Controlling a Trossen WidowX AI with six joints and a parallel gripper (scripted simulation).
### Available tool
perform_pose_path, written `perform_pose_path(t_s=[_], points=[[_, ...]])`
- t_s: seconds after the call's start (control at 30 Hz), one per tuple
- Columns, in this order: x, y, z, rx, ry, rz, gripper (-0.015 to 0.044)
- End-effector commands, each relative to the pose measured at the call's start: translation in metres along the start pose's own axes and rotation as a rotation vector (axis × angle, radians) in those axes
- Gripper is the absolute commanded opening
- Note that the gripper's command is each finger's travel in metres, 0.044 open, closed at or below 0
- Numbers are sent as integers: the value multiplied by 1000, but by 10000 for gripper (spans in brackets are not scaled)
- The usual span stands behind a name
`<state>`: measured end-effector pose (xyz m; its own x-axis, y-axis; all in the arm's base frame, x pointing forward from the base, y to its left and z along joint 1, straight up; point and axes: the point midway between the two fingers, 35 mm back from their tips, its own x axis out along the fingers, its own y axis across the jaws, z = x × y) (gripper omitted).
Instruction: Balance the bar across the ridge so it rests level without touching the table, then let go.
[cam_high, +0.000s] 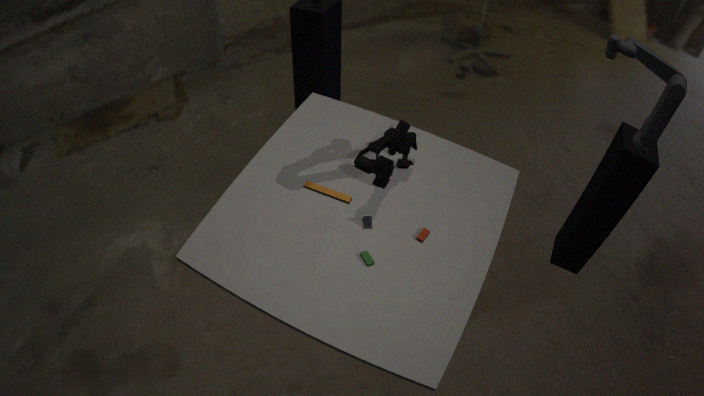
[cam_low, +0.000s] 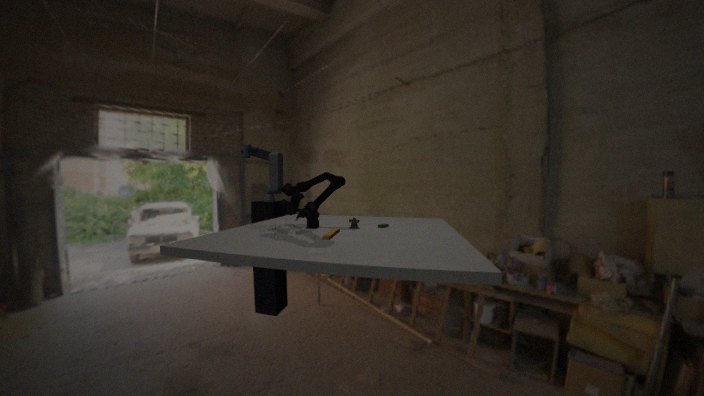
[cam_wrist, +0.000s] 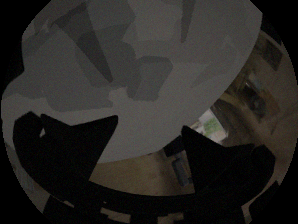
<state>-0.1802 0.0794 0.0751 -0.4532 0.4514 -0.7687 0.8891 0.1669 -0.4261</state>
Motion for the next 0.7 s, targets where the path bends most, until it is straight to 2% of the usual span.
perform_pose_path(t_s=[0.0, 0.07, 0.1, 0.67], points=[[0, 0, 0, 4, 1, 1, 374], [1, 2, -3, 32, 6, 13, 321], [1, 3, -6, 53, 11, 21, 315], [6, 28, -44, 416, 95, 156, 315]])
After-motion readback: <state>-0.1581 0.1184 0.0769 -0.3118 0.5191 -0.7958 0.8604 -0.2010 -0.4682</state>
